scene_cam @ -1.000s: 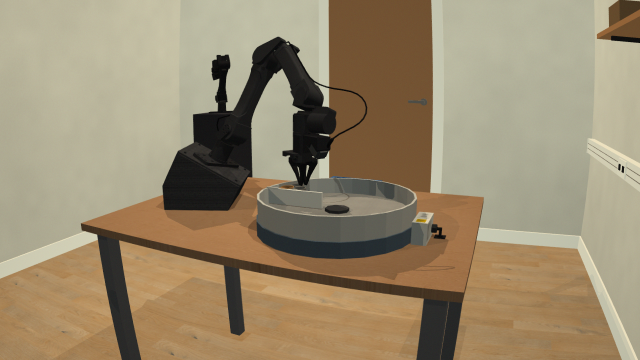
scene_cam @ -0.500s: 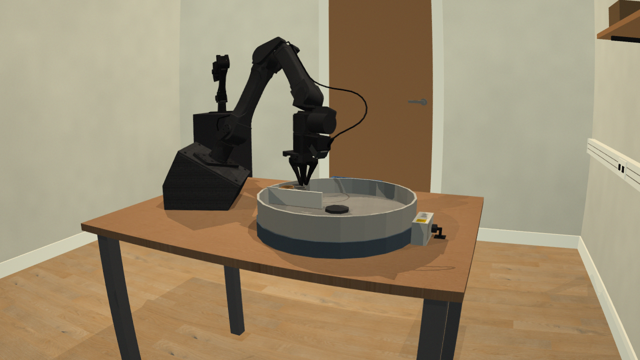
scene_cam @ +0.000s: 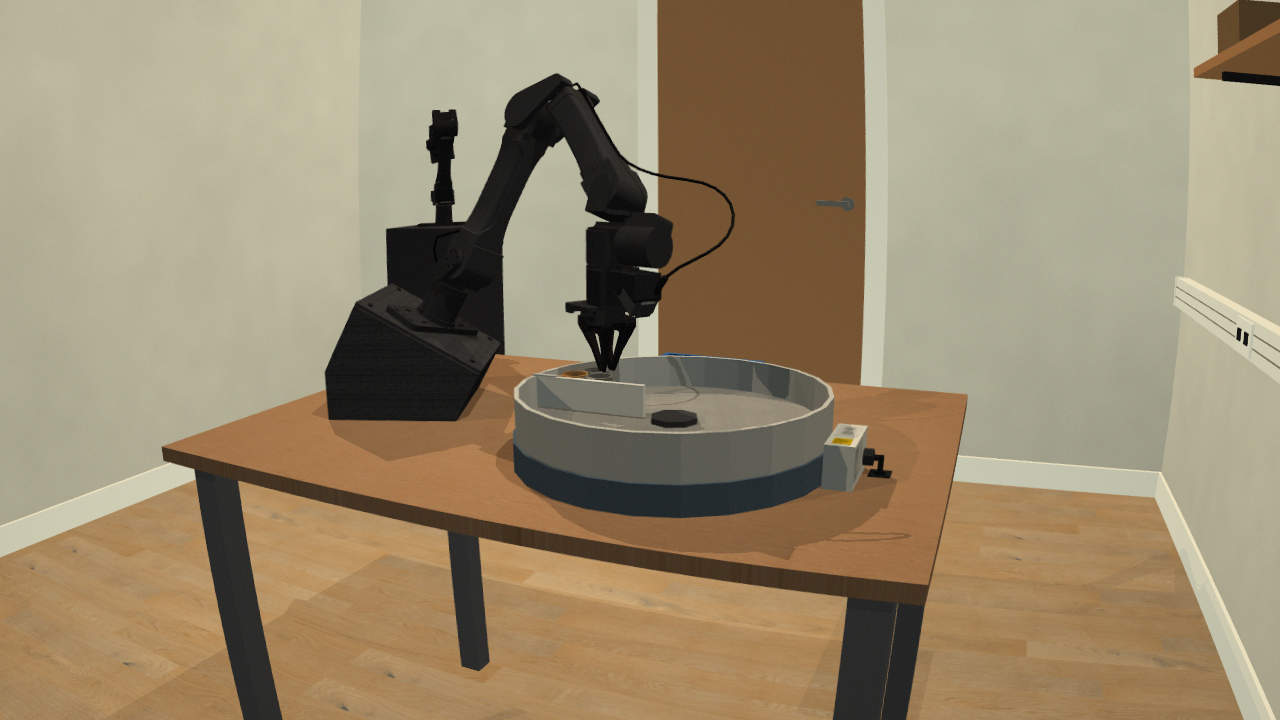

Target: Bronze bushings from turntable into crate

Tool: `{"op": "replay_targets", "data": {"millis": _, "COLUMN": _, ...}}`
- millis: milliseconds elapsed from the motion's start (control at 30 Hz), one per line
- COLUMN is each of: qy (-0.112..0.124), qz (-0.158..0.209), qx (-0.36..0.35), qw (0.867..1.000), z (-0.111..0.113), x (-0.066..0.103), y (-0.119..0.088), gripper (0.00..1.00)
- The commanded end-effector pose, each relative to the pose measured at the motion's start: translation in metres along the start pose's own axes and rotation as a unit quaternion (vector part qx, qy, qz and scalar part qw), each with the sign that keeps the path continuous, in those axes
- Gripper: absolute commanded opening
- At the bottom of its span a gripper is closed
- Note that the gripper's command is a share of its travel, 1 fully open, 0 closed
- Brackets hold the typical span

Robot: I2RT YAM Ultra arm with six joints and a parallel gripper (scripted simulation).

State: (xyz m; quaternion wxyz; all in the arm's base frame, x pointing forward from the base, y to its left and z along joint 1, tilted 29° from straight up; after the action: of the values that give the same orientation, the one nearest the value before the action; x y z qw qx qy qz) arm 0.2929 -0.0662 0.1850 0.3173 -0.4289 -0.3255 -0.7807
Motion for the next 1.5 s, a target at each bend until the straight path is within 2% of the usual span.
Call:
{"op": "replay_targets", "data": {"millis": 0, "qy": 0.001, "qz": -0.031, "qx": 0.001, "qw": 1.000, "z": 0.0020, "x": 0.0117, "y": 0.0092, "gripper": 0.15}}
{"op": "replay_targets", "data": {"millis": 333, "qy": -0.001, "qz": -0.021, "qx": -0.001, "qw": 1.000, "z": 0.0019, "x": 0.0044, "y": 0.0117, "gripper": 0.15}}
{"op": "replay_targets", "data": {"millis": 433, "qy": 0.001, "qz": -0.029, "qx": 0.002, "qw": 1.000, "z": 0.0040, "x": 0.0099, "y": 0.0111, "gripper": 0.15}}
{"op": "replay_targets", "data": {"millis": 1467, "qy": 0.001, "qz": -0.028, "qx": 0.002, "qw": 1.000, "z": 0.0040, "x": 0.0100, "y": 0.0108, "gripper": 0.15}}
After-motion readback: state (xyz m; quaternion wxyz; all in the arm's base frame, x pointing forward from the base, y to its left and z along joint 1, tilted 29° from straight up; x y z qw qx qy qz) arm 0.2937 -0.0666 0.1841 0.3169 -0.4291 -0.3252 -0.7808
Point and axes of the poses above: the point where the finger pads meet when closed, its own x axis back along the fingers, its own z axis across the jaws, y = z × x, the point moved 8 cm from there along x, back along the fingers, and after that the axes turned 3 degrees about -x, right-handed, at the moved point
